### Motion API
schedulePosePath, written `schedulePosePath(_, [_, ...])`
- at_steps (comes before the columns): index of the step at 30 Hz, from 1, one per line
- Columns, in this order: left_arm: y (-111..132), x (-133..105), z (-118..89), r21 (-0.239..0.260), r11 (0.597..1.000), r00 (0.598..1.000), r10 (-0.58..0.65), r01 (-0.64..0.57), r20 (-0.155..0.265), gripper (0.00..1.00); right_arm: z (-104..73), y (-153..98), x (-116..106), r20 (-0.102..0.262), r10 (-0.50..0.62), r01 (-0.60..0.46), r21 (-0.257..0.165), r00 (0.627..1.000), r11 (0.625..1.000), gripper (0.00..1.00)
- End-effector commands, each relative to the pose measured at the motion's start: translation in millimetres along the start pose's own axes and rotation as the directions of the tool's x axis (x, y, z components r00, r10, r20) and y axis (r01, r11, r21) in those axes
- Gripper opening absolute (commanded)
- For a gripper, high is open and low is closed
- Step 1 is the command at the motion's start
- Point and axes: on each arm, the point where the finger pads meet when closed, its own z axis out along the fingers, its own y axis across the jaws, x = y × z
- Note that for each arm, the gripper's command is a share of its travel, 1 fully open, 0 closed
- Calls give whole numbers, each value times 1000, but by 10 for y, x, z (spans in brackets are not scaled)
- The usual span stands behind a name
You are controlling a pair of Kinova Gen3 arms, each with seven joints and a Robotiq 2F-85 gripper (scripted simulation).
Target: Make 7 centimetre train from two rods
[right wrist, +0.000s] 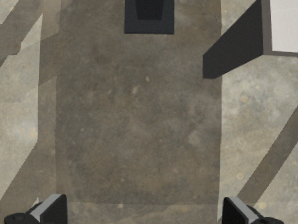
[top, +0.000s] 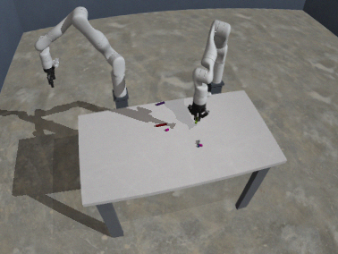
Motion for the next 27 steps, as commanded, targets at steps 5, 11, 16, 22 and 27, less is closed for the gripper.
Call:
schedulePosePath(5, [-585,-452,-13,1,980,980,200,-200,-7,175,-8,0,-4,2,0,0,0,1000,1000,1000])
schedulePosePath(11, [-1017,-673,-12,3,947,947,322,-322,-5,175,-8,0,-4,2,0,0,0,1000,1000,1000])
schedulePosePath(16, [-1269,-775,-9,5,922,922,387,-387,-3,175,-8,0,-4,2,0,0,0,1000,1000,1000])
schedulePosePath(22, [-1706,-906,4,9,872,872,489,-489,-1,175,-8,0,-4,2,0,0,0,1000,1000,1000])
schedulePosePath(27, [-1830,-932,9,10,857,857,516,-516,-1,175,-8,0,-4,2,0,0,0,1000,1000,1000])
